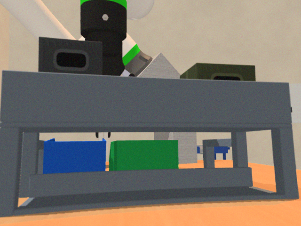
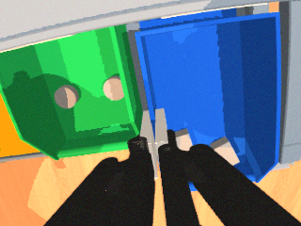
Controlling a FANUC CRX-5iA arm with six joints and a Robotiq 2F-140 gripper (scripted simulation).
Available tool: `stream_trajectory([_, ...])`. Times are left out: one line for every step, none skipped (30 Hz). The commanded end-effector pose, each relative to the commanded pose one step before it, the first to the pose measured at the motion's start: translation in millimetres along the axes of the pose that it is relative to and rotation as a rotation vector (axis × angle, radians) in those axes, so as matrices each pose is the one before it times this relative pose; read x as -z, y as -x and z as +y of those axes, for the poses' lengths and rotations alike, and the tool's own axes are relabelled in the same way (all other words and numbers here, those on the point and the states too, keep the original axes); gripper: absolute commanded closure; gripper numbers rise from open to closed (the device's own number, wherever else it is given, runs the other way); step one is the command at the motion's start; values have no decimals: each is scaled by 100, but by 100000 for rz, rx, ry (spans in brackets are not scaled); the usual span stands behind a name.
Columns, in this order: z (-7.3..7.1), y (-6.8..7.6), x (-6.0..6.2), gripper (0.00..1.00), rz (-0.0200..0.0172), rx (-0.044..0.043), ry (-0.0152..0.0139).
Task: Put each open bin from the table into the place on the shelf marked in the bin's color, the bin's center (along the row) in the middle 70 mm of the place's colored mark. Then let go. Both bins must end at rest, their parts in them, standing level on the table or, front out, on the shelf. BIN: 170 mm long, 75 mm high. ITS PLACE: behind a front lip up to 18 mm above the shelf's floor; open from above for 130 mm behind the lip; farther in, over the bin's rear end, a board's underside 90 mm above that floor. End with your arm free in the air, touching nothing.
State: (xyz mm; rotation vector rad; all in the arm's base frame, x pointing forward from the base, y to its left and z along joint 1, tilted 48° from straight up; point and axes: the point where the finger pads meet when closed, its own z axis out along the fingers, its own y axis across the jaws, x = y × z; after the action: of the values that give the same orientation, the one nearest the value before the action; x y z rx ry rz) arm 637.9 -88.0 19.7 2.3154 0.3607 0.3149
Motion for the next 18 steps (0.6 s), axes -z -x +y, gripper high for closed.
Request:
stream_trajectory([-7, -18, 15, 100, 128, -2, -1])
stream_trajectory([3, 4, -12, 100, 144, -3, 6])
stream_trajectory([3, 5, -13, 100, 158, -3, 5])
stream_trajectory([2, 5, -14, 100, 171, -2, 4])
stream_trajectory([2, 6, -14, 100, 180, -2, 3])
stream_trajectory([1, 6, -15, 100, 186, -1, 2])
stream_trajectory([0, 7, -15, 100, 189, -1, 1])
stream_trajectory([0, 7, -14, 100, 189, 0, -1])
stream_trajectory([-1, 8, -14, 100, 185, 1, -2])
stream_trajectory([-2, 8, -13, 100, 178, 1, -4])
stream_trajectory([-2, 7, -12, 100, 168, 2, -5])
stream_trajectory([-3, 7, -11, 100, 155, 2, -5])
stream_trajectory([-3, 7, -10, 100, 140, 2, -6])
stream_trajectory([-3, 6, -9, 100, 123, 2, -6])
stream_trajectory([-3, 5, -7, 100, 105, 2, -5])
stream_trajectory([-2, 4, -6, 100, 86, 2, -5])
stream_trajectory([0, 0, 0, 100, 0, 0, 0])
stream_trajectory([0, 0, 0, 100, 0, 0, 0])
